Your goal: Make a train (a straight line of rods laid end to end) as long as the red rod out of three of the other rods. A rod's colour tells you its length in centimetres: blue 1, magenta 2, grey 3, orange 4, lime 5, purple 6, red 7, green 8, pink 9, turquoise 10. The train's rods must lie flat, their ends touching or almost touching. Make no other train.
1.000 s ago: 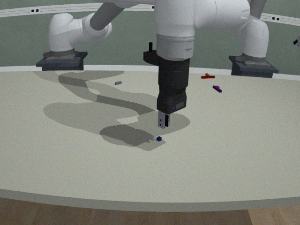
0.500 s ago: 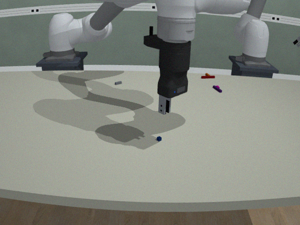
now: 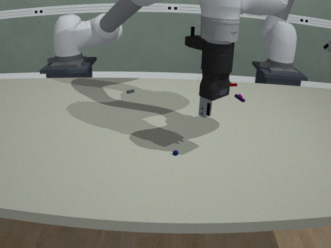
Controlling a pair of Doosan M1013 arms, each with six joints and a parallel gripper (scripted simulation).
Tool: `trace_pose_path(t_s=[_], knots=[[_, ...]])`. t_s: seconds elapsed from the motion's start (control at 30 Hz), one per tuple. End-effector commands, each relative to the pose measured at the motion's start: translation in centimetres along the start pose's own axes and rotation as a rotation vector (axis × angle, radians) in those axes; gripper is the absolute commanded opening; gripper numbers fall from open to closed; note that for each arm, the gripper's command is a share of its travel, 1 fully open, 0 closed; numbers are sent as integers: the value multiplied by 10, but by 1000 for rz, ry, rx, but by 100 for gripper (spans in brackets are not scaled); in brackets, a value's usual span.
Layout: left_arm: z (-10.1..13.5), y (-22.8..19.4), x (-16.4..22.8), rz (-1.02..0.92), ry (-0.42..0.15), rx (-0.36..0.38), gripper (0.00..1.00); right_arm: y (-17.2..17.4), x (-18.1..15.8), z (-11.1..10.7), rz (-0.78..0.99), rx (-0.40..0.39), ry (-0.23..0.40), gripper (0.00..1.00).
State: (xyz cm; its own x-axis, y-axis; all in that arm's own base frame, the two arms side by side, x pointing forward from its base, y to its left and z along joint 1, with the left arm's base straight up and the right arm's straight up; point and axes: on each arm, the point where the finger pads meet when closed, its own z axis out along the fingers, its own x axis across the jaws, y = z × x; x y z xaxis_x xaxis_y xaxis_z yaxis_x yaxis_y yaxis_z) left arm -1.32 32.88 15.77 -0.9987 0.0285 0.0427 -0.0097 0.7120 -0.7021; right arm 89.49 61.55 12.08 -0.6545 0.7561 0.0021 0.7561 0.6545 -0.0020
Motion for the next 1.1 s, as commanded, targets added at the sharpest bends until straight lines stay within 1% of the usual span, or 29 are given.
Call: trace_pose_path(t_s=[0.0,0.07,0.13,0.17,0.23,0.5,1.07], knots=[[2,-4,0,1,-7,6,100,4,42,-1,12,-6,-5,24],[2,-4,0,1,-7,6,100,4,61,-1,16,-7,-5,24],[2,-4,0,1,-7,6,100,4,61,-1,16,-7,-5,24],[2,-4,0,1,-7,6,100,4,88,-2,22,-7,-5,24],[2,-4,0,1,-7,6,100,3,103,-2,25,-7,-5,24],[2,-4,0,1,-7,6,100,-2,180,-2,41,-7,-4,24],[2,-4,0,1,-7,6,100,-1,181,1,43,-6,-4,24]])
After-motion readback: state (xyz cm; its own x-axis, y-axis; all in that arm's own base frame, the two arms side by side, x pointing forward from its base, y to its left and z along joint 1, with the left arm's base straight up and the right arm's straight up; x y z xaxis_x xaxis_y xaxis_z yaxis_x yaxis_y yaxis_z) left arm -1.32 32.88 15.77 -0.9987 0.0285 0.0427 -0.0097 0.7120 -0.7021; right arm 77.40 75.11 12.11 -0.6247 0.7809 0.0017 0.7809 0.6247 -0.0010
